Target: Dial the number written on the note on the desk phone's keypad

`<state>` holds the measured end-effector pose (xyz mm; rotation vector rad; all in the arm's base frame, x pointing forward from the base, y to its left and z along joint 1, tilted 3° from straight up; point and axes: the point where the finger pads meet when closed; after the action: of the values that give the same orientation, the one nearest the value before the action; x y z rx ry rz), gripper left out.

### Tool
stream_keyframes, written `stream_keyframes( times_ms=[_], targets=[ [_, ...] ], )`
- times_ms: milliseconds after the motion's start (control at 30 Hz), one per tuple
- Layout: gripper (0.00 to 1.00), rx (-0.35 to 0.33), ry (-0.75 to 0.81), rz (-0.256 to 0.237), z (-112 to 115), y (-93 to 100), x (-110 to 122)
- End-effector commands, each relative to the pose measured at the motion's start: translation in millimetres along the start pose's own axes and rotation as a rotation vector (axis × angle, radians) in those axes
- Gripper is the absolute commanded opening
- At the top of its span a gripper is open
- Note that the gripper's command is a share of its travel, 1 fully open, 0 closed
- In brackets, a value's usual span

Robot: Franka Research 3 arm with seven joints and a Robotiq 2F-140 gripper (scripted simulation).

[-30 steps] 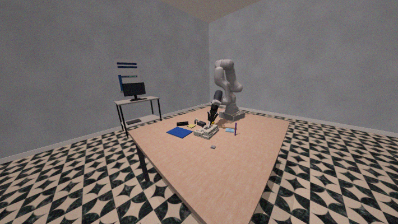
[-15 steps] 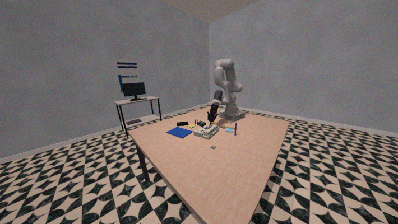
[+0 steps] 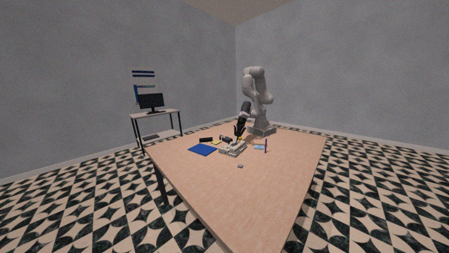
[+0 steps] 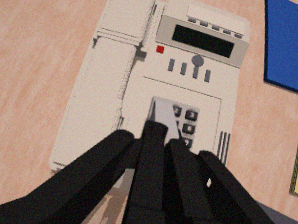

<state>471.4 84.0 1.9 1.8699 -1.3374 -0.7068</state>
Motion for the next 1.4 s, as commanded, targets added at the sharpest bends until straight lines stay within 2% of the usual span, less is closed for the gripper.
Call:
stream_keyframes(
  times_ms=[0,500,1367],
  targets=[
    [0.00,-0.004,-0.003,-0.001,-2.5,-2.5,-0.2],
    [0.00,-0.004,-0.003,-0.001,-20.2,-15.1,0.4],
    [0.00,-0.004,-0.003,-0.001,-17.0,-20.4,0.3]
  ],
)
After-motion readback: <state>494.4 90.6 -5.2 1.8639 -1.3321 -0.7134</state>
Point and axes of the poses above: the point where the finger pads meet when closed, its own y axis back along the fingers, its own x axis across the jaws, z = x × y, and after that the axes turned 2 degrees about y, right-handed
